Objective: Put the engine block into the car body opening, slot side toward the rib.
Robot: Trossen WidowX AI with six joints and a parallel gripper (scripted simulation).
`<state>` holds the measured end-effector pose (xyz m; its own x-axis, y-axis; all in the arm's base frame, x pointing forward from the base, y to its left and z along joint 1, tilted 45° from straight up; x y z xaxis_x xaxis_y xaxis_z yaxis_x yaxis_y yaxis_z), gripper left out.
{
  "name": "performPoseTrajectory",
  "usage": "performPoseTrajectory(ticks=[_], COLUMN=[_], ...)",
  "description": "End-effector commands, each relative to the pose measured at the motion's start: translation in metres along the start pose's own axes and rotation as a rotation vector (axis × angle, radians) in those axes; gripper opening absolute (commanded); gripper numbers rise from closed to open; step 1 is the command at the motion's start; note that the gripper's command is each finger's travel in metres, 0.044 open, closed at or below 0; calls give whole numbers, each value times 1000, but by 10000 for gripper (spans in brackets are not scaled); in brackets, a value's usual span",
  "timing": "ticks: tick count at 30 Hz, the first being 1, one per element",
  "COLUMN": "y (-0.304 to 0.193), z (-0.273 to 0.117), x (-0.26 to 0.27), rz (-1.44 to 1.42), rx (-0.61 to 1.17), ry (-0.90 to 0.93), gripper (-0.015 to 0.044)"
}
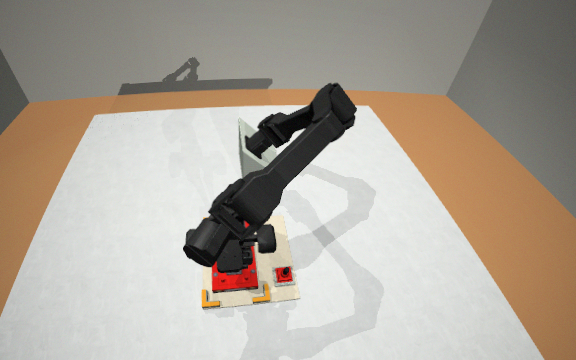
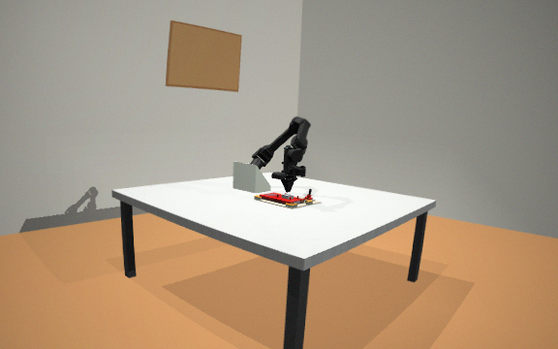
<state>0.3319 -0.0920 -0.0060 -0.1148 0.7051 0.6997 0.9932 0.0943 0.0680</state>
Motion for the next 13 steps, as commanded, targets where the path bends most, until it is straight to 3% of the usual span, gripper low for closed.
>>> performPoseTrajectory(ticks=[1,13], y=[0,0], z=[0,0], x=[0,0], rz=[-5,-5], rx=[4,4], ry=[-4,-4], gripper=[0,0])
Point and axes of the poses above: the point midway between the two fingers, 35 mm back from their tips, its own z axis out along the fingers, its own x axis across the jaws, y = z × x, the point moved 10 cm from there along -z, back along the fingers, and after that the axes turned 6 degrees about -z, right-handed, at the moved point
